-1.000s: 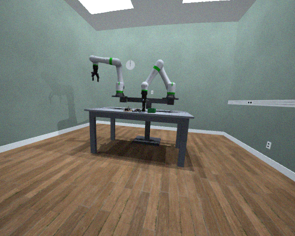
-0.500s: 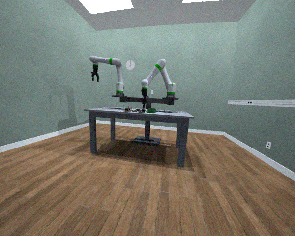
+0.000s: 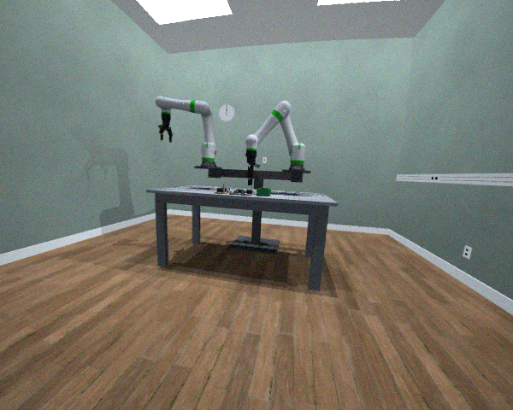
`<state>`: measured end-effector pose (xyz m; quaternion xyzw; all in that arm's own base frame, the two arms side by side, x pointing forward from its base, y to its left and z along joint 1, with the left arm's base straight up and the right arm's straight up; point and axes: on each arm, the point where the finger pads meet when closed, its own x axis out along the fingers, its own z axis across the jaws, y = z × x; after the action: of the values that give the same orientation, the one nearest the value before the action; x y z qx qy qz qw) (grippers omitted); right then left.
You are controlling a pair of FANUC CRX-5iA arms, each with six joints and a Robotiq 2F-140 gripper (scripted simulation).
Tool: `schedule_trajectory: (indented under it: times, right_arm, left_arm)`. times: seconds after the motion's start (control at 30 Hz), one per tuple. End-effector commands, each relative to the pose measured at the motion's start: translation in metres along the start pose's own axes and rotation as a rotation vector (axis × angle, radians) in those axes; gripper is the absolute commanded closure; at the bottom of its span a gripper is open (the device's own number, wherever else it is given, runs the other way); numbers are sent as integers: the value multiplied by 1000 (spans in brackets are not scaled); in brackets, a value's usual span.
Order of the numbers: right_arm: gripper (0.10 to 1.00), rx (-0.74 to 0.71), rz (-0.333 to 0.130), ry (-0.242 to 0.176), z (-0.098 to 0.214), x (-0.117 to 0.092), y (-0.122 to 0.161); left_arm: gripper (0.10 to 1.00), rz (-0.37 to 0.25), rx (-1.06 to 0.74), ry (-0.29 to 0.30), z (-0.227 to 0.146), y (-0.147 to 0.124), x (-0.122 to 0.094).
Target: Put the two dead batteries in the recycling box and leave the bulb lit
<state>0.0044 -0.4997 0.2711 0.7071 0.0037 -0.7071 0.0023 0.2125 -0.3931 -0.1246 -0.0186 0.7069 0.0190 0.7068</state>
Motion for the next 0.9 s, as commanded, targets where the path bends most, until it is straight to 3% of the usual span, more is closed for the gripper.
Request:
schedule_trajectory:
  times: [0.0,0.07,0.13,0.23,0.4,0.63,0.87]
  right_arm:
    - [98,0,2,0,0,-1,0]
    - [98,0,2,0,0,-1,0]
    - [98,0,2,0,0,-1,0]
    - [98,0,2,0,0,-1,0]
    - [98,0,2,0,0,-1,0]
    - [98,0,2,0,0,-1,0]
    - [98,0,2,0,0,-1,0]
  left_arm:
    - [734,-2,0,-1,0,-1,-10]
    - [734,-2,0,-1,0,-1,-30]
    - [734,-2,0,-1,0,-1,-30]
    - [734,-2,0,-1,0,-1,-50]
    - [734,-2,0,-1,3,-2,-51]
    - [734,-2,0,-1,85,-30,-51]
    - [734,-2,0,-1,102,-36,-51]
